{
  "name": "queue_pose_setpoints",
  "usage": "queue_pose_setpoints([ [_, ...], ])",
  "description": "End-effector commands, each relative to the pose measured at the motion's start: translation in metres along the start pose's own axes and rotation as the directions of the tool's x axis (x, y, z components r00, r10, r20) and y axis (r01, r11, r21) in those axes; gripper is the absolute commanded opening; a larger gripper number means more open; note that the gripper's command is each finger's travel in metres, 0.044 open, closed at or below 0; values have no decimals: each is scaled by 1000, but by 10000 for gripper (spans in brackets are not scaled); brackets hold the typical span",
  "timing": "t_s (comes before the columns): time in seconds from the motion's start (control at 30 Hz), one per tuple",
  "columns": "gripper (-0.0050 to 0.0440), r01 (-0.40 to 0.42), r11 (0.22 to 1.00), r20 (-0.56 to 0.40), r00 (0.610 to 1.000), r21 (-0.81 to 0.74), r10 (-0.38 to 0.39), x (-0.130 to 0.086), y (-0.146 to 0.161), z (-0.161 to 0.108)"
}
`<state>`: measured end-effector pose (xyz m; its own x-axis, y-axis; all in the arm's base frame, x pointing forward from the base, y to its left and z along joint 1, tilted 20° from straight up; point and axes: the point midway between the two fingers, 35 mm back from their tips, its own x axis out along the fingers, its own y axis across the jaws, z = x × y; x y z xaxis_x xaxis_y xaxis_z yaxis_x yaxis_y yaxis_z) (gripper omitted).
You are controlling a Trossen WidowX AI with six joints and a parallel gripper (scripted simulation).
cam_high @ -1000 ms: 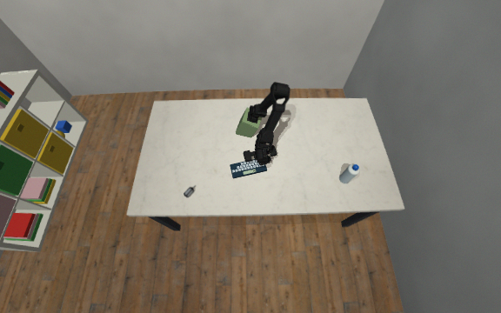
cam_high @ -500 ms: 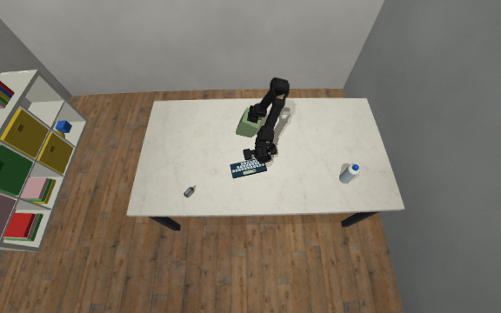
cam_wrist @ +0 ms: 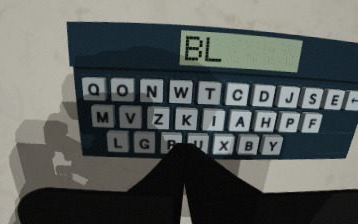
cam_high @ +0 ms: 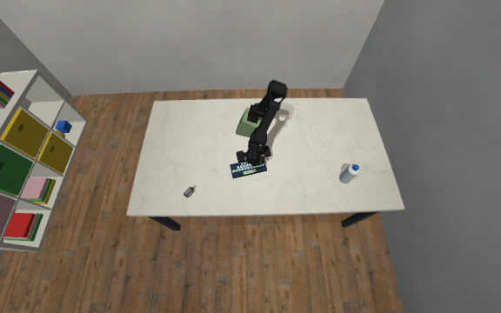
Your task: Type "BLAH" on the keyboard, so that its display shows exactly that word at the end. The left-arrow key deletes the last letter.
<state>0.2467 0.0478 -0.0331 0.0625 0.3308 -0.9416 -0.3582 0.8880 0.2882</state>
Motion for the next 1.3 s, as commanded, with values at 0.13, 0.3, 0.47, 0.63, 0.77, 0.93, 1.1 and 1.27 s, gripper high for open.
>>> queue_pose_setpoints([
  [0.13,-50,-5,1000,8,1000,-5,5,-2,-42,11],
  [0.3,-50,-3,1000,8,1000,-11,3,8,-41,12],
  [0.47,-50,-9,1000,-6,1000,2,9,16,-38,6],
  [0.63,-50,-8,1000,-3,1000,1,8,19,-39,7],
  [0.77,-50,-8,1000,-5,1000,1,8,25,-39,6],
  [0.93,-50,-8,1000,-6,1000,1,8,33,-39,6],
  [1.1,-50,-5,1000,0,1000,1,5,33,-40,8],
  [1.27,-50,-2,1000,8,1000,-3,2,31,-40,10],
])
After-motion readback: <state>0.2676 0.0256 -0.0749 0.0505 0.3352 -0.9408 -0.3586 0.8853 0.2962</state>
